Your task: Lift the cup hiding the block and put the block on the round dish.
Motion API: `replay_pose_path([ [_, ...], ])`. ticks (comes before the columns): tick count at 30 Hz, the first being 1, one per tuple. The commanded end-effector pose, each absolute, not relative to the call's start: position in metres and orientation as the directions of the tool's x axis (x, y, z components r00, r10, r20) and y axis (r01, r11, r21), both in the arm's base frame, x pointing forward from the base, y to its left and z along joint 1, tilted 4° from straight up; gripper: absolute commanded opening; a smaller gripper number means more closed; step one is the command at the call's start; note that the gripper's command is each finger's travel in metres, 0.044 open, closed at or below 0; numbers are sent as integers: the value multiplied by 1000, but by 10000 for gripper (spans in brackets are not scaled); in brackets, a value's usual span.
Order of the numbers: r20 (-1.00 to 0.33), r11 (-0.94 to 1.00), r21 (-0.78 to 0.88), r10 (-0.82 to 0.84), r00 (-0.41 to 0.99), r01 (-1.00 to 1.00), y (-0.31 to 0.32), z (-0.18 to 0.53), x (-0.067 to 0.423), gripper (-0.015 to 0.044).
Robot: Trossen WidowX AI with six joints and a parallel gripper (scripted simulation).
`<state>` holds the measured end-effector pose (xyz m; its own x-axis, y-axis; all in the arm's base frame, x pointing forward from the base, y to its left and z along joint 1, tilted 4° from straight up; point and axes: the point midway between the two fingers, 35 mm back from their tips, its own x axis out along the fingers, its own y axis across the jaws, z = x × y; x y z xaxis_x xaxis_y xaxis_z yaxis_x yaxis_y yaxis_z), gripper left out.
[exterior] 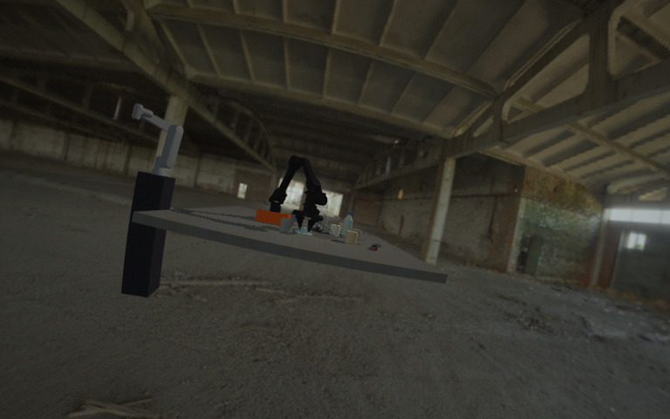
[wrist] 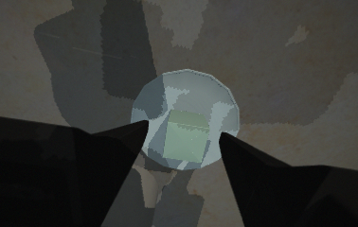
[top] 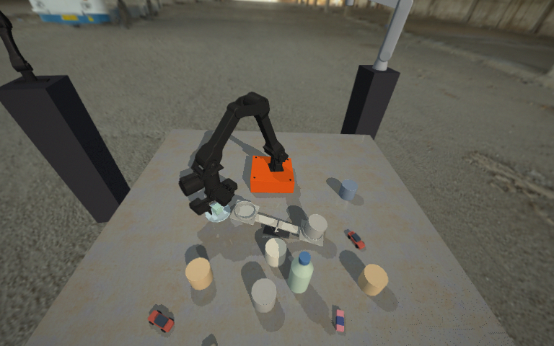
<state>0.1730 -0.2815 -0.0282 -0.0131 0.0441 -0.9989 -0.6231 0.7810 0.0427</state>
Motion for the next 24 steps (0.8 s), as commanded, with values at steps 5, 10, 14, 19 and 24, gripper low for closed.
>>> replay_pose_path([
  [5,-999,779,40,41,-13,-626,-285,16,174,440],
  [10,-999,778,39,40,-13,-627,-284,29,174,440],
  [14,-999,781,31,34,-8,-624,-284,66,174,440],
  [19,-999,782,29,33,-6,-623,-284,76,174,440],
  [24,-999,782,29,33,-6,-623,-284,76,174,440],
])
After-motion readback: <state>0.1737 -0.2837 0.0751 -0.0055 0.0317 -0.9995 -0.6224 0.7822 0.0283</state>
